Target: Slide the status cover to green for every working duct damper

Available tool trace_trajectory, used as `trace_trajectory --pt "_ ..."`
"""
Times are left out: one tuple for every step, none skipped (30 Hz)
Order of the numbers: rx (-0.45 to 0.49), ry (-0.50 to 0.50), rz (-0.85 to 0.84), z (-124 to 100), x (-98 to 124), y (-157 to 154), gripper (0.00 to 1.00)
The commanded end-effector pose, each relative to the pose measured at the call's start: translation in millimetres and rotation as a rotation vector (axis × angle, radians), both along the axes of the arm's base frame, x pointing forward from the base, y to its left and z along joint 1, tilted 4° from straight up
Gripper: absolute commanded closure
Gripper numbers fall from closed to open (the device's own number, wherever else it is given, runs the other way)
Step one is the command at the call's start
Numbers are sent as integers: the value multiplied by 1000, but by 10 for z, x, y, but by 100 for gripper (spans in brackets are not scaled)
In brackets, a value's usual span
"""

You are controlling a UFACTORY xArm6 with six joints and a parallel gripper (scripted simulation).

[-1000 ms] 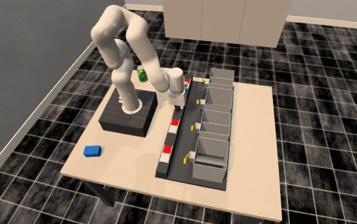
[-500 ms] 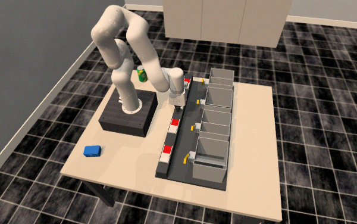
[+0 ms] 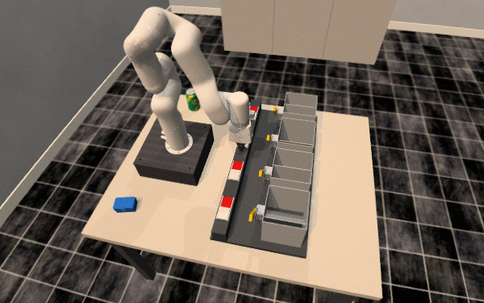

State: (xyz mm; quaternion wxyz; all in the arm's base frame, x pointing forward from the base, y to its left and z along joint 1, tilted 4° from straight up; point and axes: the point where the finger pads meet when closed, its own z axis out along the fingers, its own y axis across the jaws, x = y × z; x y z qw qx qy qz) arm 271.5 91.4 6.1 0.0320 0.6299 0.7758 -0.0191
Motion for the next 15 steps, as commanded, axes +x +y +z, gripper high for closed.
trace_trajectory --pt "1 -3 0 -5 12 4 100" --pt "1 -3 0 -10 12 3 100" --pt "1 -3 0 -16 12 3 100" --pt "1 -3 0 -16 12 3 100" --pt "1 -3 0 -16 12 3 100" --pt "1 -3 0 -23 13 3 100" --pt "1 -3 0 -30 13 2 100" --pt "1 -3 0 -37 13 2 100" --pt "1 -3 0 -44 13 1 100" --pt "1 -3 0 -51 13 1 100" --pt "1 -3 0 -58 14 0 100" --pt "1 -3 0 -65 14 0 100" --pt "1 -3 0 -71 14 -1 100" --pt "1 -3 0 -77 14 -1 100" --pt "1 -3 0 -82 14 -2 100"
